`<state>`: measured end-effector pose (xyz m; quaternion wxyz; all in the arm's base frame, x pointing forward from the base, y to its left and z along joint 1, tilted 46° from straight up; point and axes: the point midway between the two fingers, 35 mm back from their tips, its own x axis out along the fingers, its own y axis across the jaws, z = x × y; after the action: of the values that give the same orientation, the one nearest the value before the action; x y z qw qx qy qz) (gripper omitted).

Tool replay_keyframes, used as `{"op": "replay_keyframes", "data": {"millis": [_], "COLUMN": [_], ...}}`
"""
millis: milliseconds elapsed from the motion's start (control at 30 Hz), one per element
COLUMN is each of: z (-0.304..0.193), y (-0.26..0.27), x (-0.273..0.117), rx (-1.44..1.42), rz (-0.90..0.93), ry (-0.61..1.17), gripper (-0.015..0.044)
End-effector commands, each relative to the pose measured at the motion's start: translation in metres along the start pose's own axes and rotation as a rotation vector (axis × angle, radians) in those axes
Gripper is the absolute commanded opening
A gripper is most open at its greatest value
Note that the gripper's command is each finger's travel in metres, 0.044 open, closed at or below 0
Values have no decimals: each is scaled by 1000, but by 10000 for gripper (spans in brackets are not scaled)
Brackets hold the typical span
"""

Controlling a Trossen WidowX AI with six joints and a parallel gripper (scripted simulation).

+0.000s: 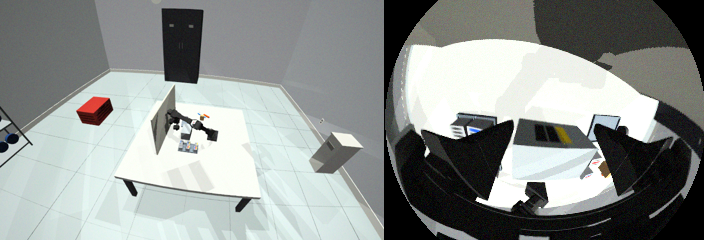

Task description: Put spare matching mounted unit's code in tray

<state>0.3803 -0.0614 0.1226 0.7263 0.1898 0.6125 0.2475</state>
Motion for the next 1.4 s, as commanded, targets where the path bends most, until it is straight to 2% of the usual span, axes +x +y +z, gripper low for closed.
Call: {"op": "replay_keyframes", "data": {"millis": [0, 667, 1000, 1367], "z": [-20, -25, -91, -200], "y": [-33, -28, 83, 159], "x": [-7, -11, -27, -6], "rx": [148, 117, -586, -1376], "rz": [124, 140, 147, 150], "ry": [28, 28, -20, -85], "gripper": [440, 440, 440, 440]}}
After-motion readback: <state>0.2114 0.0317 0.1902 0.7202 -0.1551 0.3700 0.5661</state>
